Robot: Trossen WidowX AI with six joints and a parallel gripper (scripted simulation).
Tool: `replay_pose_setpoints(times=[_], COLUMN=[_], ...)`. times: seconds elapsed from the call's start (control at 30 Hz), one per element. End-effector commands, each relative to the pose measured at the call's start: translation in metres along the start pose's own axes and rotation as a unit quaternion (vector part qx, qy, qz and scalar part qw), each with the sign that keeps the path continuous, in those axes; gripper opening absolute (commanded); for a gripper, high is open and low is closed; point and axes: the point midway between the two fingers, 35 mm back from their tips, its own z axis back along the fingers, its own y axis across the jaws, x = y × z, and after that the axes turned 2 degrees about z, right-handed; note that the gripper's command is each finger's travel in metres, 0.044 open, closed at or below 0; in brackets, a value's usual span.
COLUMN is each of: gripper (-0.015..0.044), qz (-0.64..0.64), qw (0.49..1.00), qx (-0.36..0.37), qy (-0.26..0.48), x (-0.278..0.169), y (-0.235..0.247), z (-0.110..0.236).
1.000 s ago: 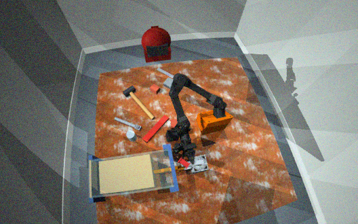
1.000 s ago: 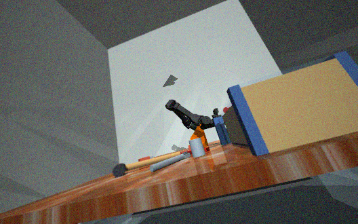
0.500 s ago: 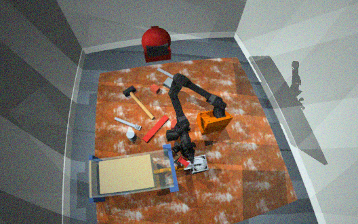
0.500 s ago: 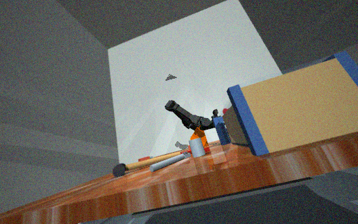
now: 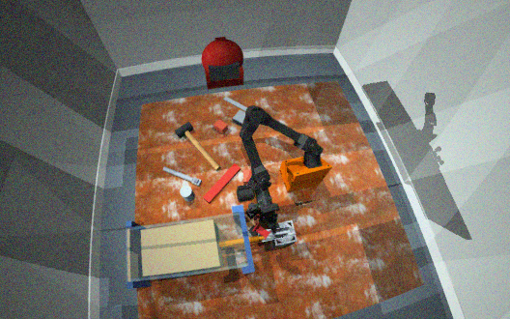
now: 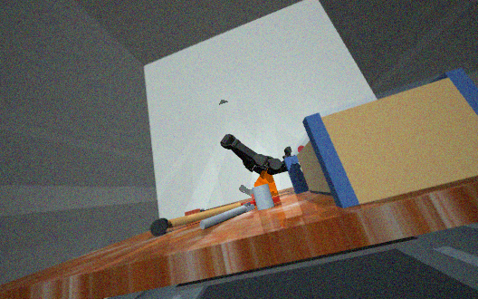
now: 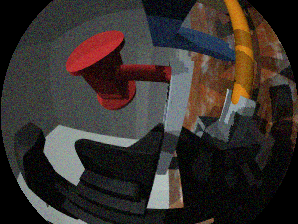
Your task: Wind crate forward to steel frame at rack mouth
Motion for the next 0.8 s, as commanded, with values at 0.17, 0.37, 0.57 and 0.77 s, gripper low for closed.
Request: replay_pose_setpoints(times=[0.17,0.37,0.57,0.77], gripper=[0.0,0.0,0.0158,0.024], qz=[0.0,0.0,-0.001,-0.001], qw=[1.0,1.0,1.0,1.0], qx=[-0.001,-0.001,0.001,0.001], qy=[0.0,0.001,0.001,0.001], x=[0.0003,0.0,-0.0002,-0.0002], y=[-0.0014,-0.0022,-0.0012,-0.0012], z=[-0.0009,-0.0015,-0.0012,-0.0012])
